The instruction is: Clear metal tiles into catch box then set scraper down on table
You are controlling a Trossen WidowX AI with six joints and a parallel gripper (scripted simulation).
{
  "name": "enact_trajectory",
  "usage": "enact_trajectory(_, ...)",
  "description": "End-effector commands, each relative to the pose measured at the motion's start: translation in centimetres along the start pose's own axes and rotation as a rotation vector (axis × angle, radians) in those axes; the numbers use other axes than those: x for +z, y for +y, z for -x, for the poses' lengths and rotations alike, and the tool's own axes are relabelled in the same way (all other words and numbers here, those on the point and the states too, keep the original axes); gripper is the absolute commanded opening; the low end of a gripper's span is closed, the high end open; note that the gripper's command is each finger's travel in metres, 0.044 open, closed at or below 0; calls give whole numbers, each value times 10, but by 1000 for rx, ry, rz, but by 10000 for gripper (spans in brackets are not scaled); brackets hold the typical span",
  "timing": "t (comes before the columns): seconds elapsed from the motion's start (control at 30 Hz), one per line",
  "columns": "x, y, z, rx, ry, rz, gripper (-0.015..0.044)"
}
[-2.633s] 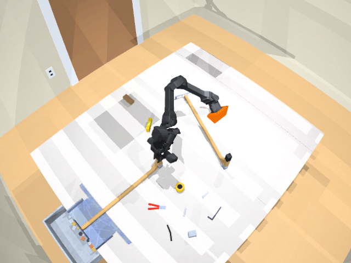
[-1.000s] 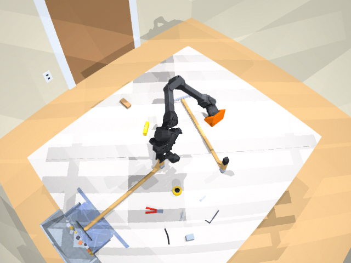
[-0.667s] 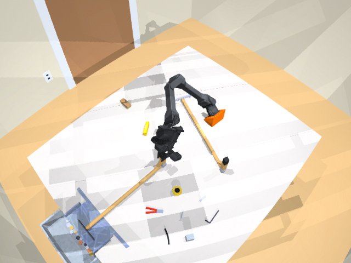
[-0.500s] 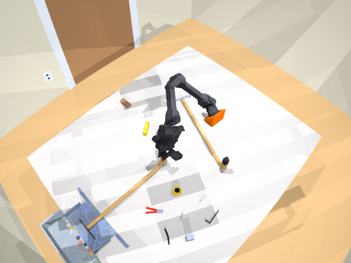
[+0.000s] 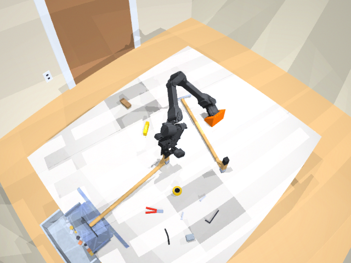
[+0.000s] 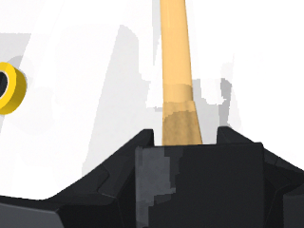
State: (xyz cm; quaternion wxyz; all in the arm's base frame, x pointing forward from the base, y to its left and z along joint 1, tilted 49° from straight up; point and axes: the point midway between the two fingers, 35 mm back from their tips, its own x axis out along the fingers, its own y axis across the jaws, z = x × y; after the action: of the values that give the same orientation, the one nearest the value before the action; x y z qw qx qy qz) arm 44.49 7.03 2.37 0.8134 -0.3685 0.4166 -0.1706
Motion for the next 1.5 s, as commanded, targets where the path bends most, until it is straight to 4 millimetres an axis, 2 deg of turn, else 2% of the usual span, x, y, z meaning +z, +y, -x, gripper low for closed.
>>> enact_trajectory(0.0,-1,-1,8,1,-13,-8,0)
enact_trajectory(1.47,-45,-1,43,2,-16,-7,0)
